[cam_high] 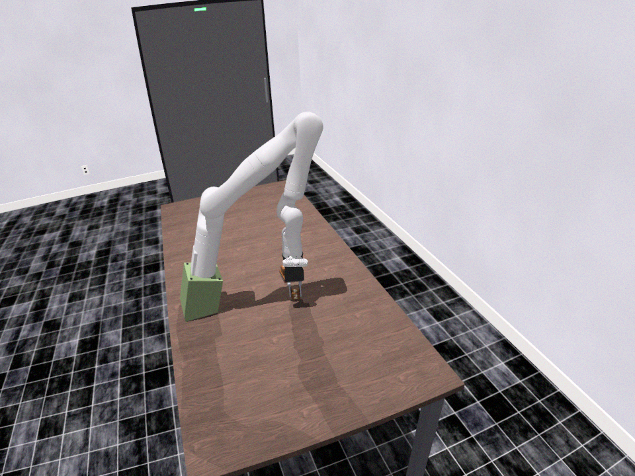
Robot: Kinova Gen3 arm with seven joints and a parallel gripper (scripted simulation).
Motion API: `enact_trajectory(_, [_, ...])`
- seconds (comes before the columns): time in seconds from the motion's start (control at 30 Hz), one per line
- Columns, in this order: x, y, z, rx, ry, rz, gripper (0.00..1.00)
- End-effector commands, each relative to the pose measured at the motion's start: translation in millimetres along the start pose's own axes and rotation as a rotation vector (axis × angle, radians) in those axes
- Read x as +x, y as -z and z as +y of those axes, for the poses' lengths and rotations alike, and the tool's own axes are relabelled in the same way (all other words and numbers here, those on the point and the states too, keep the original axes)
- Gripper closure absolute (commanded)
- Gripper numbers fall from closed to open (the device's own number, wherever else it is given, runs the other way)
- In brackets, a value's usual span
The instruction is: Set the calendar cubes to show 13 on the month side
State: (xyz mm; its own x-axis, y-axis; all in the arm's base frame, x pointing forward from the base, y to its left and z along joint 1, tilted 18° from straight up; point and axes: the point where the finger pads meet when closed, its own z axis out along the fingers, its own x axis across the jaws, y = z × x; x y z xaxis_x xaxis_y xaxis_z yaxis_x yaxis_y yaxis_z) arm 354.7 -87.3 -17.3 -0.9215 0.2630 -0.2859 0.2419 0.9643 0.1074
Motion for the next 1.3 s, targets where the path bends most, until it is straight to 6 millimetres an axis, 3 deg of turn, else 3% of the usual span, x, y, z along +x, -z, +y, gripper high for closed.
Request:
enact_trajectory(0.0, [-3.9,7.9,-0.2,-0.001,-0.002,-0.011,0.40])
enact_trajectory(0.73, [-3.2,64.0,-0.3,-0.001,-0.003,-0.011,0.40])
enact_trajectory(1.27, [-2.9,79.7,-0.2,-0.001,-0.003,-0.010,0.40])
